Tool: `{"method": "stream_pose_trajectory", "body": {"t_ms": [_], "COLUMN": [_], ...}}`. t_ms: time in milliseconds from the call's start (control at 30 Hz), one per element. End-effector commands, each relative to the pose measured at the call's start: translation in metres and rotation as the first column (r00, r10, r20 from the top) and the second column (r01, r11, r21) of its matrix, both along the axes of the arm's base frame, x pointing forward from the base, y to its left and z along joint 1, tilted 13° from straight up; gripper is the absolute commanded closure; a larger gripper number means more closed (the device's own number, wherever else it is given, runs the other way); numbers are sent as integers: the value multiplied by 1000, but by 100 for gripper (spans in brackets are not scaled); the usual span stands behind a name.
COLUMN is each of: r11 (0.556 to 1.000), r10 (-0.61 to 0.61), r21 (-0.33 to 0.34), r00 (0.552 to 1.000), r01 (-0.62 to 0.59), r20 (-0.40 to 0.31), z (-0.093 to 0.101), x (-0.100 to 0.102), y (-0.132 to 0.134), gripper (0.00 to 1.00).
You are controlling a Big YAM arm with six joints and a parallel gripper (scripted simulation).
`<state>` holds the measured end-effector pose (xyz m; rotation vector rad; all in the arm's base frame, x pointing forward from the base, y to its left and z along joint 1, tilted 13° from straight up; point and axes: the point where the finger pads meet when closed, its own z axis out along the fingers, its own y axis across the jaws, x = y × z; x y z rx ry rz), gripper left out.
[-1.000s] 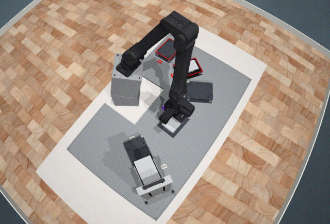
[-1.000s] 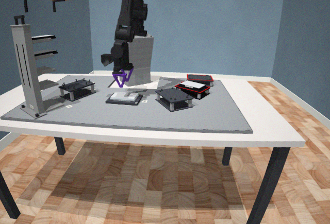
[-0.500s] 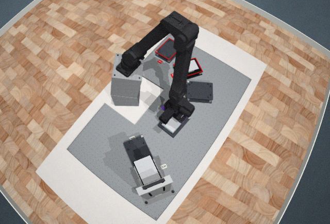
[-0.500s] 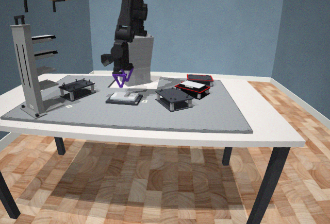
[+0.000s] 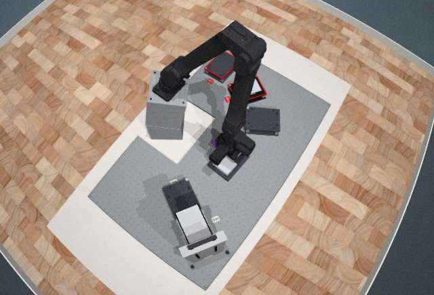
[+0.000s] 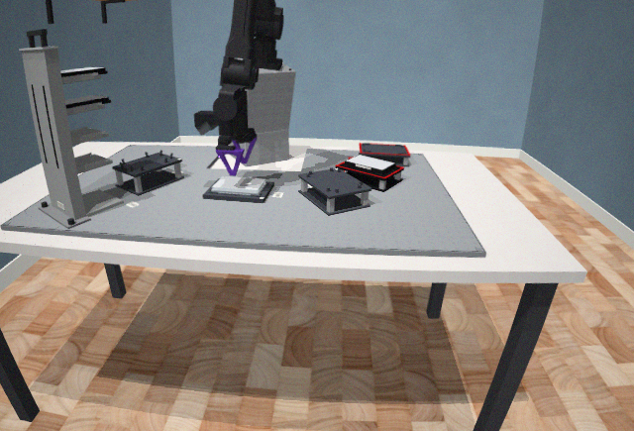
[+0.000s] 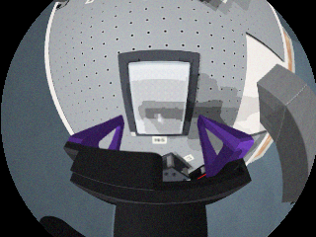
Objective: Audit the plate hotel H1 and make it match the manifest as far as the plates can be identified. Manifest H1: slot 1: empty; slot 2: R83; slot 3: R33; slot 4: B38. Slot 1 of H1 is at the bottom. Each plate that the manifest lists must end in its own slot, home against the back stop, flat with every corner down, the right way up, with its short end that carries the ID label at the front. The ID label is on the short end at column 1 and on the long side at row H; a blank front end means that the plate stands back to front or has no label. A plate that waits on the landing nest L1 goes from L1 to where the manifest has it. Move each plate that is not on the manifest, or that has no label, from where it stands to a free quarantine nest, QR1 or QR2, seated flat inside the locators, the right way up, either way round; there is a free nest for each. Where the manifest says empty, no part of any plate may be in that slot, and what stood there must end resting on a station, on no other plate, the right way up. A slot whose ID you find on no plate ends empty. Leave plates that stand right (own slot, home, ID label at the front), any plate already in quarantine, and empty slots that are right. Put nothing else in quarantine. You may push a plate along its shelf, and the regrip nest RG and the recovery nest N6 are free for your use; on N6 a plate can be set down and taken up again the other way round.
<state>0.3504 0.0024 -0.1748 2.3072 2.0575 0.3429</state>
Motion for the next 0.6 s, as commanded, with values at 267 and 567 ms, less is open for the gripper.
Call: {"method": "stream_pose_trajectory", "body": {"t_ms": [267, 567], "r11": [1000, 1000], "r10": [-3, -6], "r21": [-3, -3], "r00": [1000, 1000], "r01": [3, 6], "r20": [13, 13], "z": [-11, -23], "x": [7, 9], "y": [4, 4], "gripper": [0, 0]}}
